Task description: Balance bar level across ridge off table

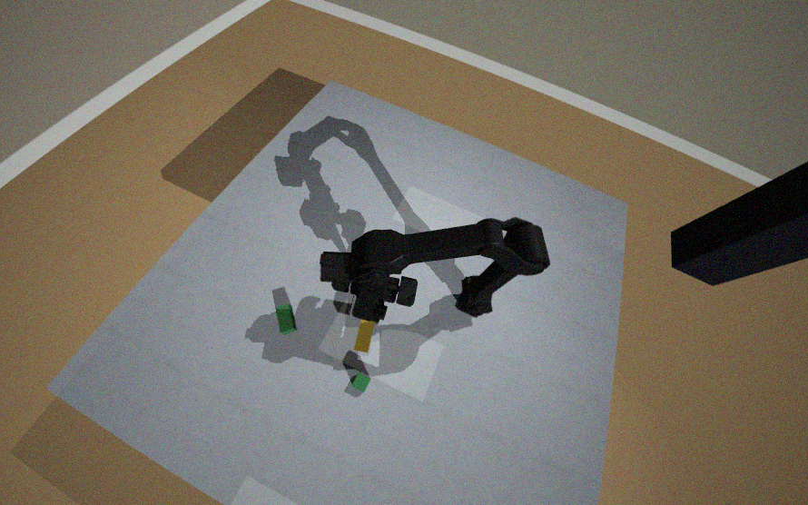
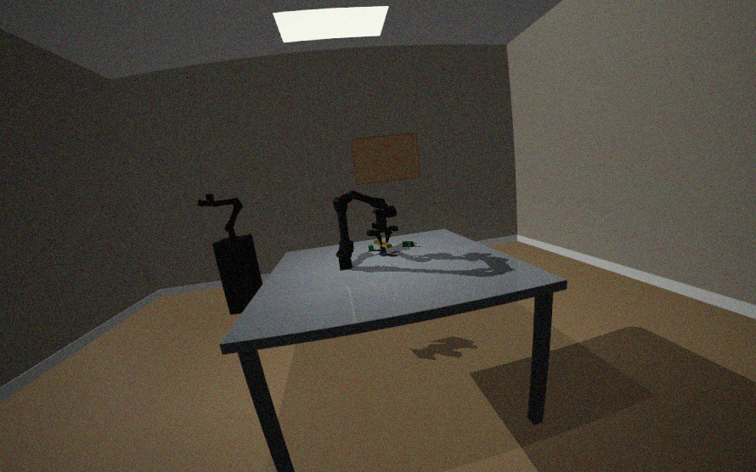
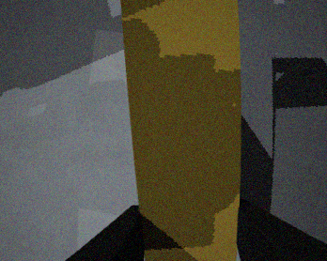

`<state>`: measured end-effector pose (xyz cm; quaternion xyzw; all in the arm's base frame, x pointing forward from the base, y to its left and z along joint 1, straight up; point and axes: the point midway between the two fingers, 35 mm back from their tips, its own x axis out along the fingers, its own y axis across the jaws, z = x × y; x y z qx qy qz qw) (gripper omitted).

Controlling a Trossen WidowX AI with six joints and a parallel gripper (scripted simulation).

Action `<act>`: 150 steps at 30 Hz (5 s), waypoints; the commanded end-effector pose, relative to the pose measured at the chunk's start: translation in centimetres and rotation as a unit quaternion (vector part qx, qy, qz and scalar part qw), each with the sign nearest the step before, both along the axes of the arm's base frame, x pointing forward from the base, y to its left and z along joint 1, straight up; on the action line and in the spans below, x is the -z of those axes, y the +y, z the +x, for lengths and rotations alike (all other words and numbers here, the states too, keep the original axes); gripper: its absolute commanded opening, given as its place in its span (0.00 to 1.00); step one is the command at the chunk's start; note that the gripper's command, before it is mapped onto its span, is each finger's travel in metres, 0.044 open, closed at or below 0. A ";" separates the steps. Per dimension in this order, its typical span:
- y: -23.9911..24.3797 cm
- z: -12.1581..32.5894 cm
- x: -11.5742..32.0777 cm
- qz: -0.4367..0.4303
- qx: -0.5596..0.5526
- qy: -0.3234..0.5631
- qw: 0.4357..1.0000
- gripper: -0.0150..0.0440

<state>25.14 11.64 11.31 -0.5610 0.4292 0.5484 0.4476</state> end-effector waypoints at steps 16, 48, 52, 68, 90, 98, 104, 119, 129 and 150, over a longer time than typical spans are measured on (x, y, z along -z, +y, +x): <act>0.0 0.0 0.4 0.001 -0.001 0.002 1.000 0.25; 0.0 0.0 0.1 0.000 0.000 0.000 1.000 0.25; 0.0 0.0 0.1 0.000 0.000 0.000 1.000 0.25; 0.0 0.0 0.1 0.000 0.000 0.000 1.000 0.48; 0.0 0.0 0.1 0.000 0.000 0.000 1.000 0.54; 0.0 0.0 0.1 0.000 0.000 0.000 1.000 0.54; 0.0 0.0 0.1 0.000 0.000 0.000 1.000 0.55; 0.0 0.0 0.1 0.000 0.000 0.000 1.000 0.57; 0.0 0.0 0.1 0.000 0.000 0.000 1.000 0.75; -0.1 -0.2 -9.9 0.001 0.000 0.000 1.000 1.00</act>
